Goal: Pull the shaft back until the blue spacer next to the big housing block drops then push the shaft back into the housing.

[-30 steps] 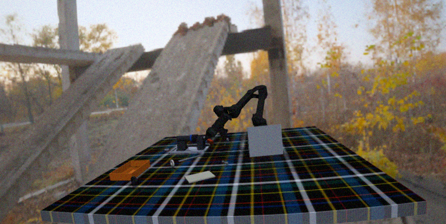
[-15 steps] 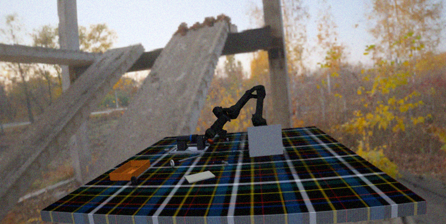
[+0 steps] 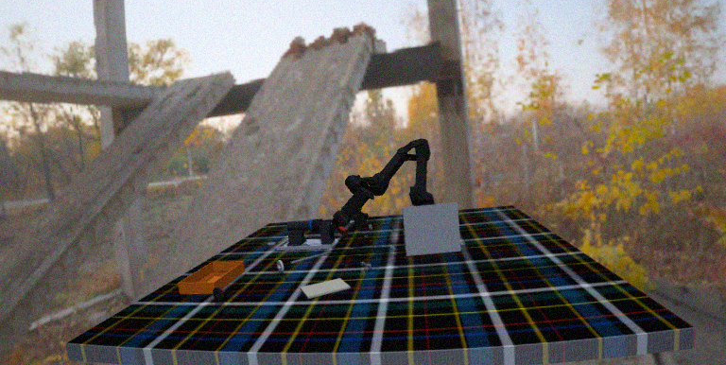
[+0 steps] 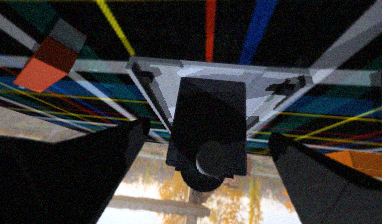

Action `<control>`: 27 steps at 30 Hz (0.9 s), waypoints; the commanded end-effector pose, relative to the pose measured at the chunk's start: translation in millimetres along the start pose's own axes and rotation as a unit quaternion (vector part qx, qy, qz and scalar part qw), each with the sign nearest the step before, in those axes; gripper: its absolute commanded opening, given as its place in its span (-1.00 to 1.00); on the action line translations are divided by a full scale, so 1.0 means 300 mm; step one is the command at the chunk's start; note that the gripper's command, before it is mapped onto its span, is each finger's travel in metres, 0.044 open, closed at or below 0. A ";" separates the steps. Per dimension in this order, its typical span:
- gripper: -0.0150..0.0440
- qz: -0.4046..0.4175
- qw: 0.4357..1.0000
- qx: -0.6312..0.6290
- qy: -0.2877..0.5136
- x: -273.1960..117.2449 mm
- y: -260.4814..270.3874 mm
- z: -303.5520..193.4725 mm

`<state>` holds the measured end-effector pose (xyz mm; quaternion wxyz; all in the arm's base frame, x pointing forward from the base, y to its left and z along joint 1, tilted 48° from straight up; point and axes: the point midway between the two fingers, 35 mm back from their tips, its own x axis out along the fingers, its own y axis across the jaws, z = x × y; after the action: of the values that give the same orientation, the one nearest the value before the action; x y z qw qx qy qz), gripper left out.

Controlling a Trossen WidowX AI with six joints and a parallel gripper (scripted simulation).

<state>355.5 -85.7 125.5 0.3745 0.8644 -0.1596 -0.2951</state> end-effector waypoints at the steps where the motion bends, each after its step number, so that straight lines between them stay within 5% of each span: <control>1: 1.00 -0.002 1.000 -0.003 0.000 0.004 -0.004 0.000; 17: -0.33 0.000 1.000 0.000 0.000 0.000 -0.001 0.000; 27: -0.49 -0.002 1.000 -0.003 0.000 -0.004 -0.001 0.005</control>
<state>355.5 -85.5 124.8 0.3740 0.8648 -0.1582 -0.2954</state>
